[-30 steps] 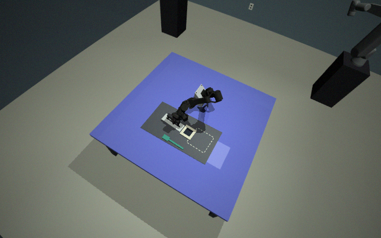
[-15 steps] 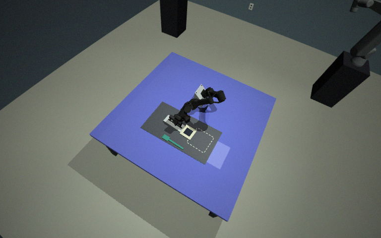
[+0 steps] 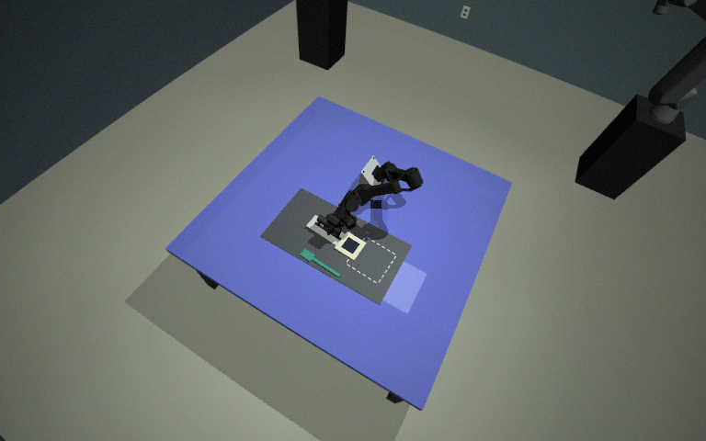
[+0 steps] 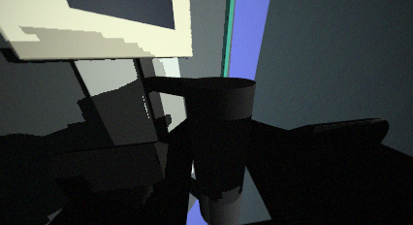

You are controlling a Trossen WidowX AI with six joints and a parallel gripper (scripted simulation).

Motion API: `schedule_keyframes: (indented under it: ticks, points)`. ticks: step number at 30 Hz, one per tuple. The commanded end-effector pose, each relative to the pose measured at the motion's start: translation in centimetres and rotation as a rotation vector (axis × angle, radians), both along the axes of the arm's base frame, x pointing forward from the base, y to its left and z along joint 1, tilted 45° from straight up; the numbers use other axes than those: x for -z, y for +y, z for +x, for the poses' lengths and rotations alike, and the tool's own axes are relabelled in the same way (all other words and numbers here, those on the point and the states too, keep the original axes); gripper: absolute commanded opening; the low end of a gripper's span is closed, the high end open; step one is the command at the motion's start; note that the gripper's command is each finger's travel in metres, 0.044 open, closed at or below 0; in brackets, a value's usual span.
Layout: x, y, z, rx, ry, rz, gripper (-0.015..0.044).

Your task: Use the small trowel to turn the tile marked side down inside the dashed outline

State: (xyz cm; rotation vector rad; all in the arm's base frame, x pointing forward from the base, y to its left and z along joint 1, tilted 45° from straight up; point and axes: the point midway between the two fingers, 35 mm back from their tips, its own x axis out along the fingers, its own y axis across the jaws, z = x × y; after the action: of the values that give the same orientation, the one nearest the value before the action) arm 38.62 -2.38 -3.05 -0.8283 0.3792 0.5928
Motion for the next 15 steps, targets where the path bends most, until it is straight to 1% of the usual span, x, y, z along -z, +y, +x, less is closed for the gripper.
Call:
schedule_keyframes:
  ticks: [1,6,15]
  points:
    - [-0.6,0.0,0.1,-0.007,-0.015,0.024,0.0]
    - [-1.3,-1.0,0.1,-0.005,-0.021,0.095,0.0]
    - [-3.3,-1.7,0.1,-0.005,-0.021,0.103,0.0]
